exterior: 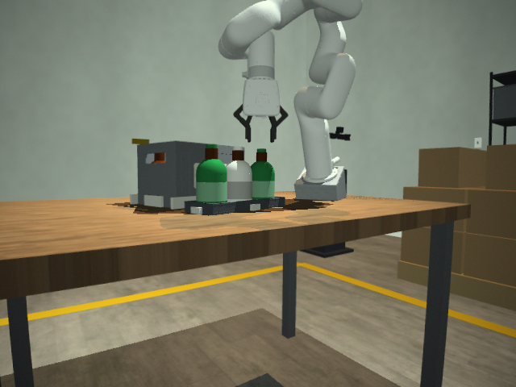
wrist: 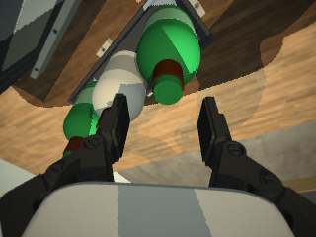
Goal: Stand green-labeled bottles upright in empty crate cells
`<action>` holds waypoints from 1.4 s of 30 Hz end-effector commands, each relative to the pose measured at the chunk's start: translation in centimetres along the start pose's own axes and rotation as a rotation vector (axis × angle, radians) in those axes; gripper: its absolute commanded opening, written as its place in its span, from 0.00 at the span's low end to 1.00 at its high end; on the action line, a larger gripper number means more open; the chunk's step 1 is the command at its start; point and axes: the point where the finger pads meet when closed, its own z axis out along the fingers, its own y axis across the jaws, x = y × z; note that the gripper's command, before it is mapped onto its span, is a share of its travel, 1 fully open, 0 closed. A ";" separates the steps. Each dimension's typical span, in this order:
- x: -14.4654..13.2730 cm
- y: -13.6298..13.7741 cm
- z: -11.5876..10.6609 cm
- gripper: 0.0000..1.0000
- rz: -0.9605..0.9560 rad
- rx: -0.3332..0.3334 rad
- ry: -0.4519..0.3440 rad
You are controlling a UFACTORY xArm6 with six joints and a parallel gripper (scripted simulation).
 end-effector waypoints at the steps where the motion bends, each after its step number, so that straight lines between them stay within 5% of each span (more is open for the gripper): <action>1: -0.1 -0.1 -0.1 0.65 -0.001 0.002 -0.001; 42: -0.1 -0.1 1.0 0.65 -0.001 0.002 -0.001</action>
